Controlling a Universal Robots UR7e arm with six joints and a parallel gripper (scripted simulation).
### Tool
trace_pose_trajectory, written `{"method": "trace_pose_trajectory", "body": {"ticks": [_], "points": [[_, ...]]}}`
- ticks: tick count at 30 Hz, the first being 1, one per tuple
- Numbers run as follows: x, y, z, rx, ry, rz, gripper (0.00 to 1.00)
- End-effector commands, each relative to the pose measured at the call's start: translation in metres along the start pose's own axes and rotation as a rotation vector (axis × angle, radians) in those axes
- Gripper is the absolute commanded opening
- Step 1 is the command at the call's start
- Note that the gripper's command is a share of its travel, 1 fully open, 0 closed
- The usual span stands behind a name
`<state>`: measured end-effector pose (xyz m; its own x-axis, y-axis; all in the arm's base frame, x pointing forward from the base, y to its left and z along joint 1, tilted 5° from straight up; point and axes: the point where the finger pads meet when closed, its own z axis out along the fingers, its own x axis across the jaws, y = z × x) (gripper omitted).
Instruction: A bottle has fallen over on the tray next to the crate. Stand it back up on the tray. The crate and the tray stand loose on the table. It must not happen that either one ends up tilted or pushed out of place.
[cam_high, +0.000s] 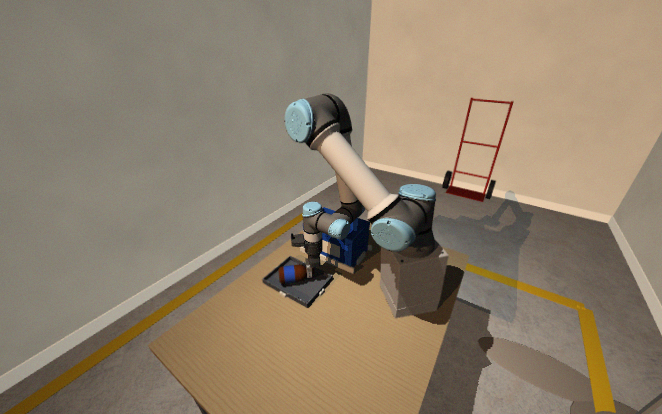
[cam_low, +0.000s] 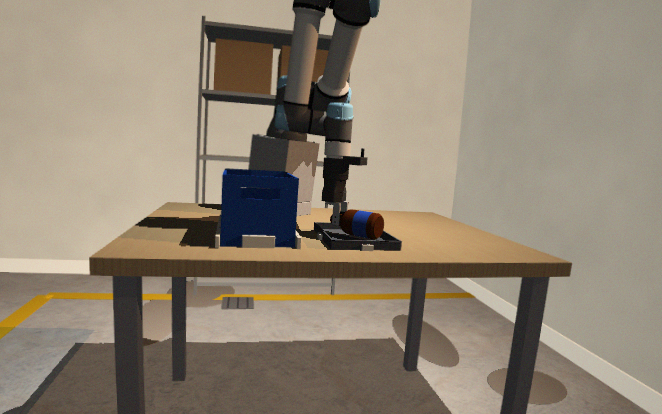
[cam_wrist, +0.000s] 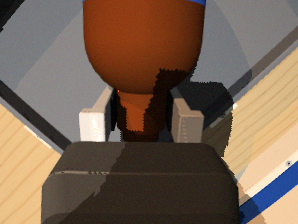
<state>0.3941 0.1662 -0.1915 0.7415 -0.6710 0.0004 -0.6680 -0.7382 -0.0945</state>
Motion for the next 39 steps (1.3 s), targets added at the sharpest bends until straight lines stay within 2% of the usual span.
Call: {"method": "trace_pose_trajectory", "body": {"ticks": [1,14,39], "points": [[0.0,0.0,-0.004,0.001,0.001,0.0,0.0],[0.0,0.0,-0.015,0.001,0.001,0.0,0.0],[0.0,0.0,-0.051,0.001,0.001,0.0,0.0]]}}
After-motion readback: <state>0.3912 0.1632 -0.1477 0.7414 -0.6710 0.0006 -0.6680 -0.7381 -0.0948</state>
